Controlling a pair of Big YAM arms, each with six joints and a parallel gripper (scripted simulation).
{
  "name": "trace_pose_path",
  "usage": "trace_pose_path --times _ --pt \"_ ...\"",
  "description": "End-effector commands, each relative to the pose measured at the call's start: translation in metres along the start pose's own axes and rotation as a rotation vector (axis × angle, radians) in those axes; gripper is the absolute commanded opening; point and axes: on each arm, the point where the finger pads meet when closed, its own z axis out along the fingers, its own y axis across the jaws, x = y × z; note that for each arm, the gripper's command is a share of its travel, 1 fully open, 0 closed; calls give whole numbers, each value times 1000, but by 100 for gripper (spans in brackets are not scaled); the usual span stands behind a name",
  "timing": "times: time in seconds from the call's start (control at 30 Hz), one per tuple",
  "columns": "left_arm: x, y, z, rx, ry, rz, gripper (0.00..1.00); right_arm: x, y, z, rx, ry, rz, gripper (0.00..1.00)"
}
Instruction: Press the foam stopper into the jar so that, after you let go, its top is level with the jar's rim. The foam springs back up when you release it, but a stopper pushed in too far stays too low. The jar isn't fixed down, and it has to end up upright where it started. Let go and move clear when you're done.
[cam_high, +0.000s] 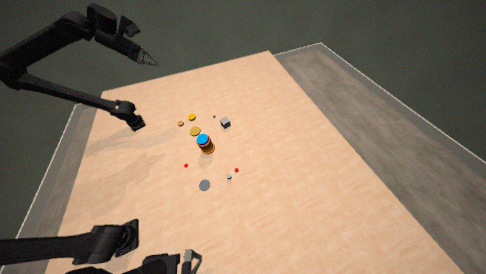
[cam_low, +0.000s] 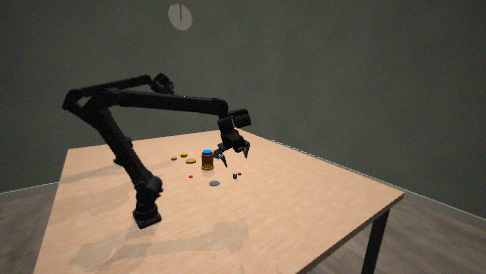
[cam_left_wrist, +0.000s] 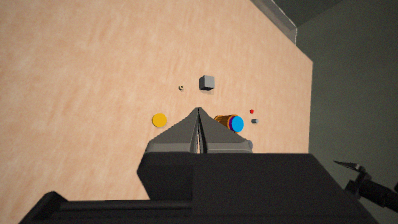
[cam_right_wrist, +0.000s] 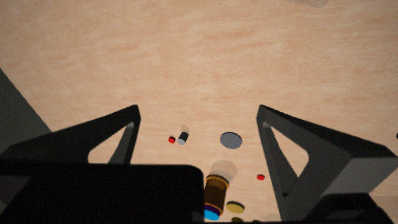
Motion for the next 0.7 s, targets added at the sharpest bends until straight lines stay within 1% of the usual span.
trace_pose_path --times 0.0,0.03,0.07,0.17,0.23,0.27,0.37,0.4,0.47,0.5,0.53,0.6,0.63,0.67 --pt "-45 -16 -12 54 -123 77 0 18 30 -9 -21 57 -25 98" --pt "-49 -12 -6 48 -140 87 0 28 34 -4 -12 91 -38 98" --pt "-49 -2 6 30 -142 94 0 39 39 3 -2 126 -55 98" --pt "-70 8 15 15 -206 126 0 71 49 19 31 228 -91 98" --pt "-89 10 14 15 -260 150 0 92 54 29 54 294 -114 98" --pt "-104 7 8 19 -303 164 0 103 56 34 67 327 -125 98" --pt "-117 24 20 -9 -351 197 0 137 61 48 106 426 -156 98" --pt "-126 27 20 -16 -377 209 0 148 62 53 119 458 -165 98" --pt "-126 27 20 -16 -377 209 0 148 62 53 119 458 -165 98" --pt "-145 20 4 -6 -436 227 0 158 64 55 126 489 -177 98" --pt "-159 18 -4 -5 -477 238 0 169 64 60 146 520 -180 98" --pt "-168 31 5 -32 -505 261 0 192 64 69 177 584 -195 98" --pt "-164 47 18 -60 -498 268 0 205 64 74 194 616 -207 98" --pt "-172 51 17 -73 -525 280 0 217 64 77 211 647 -212 98"
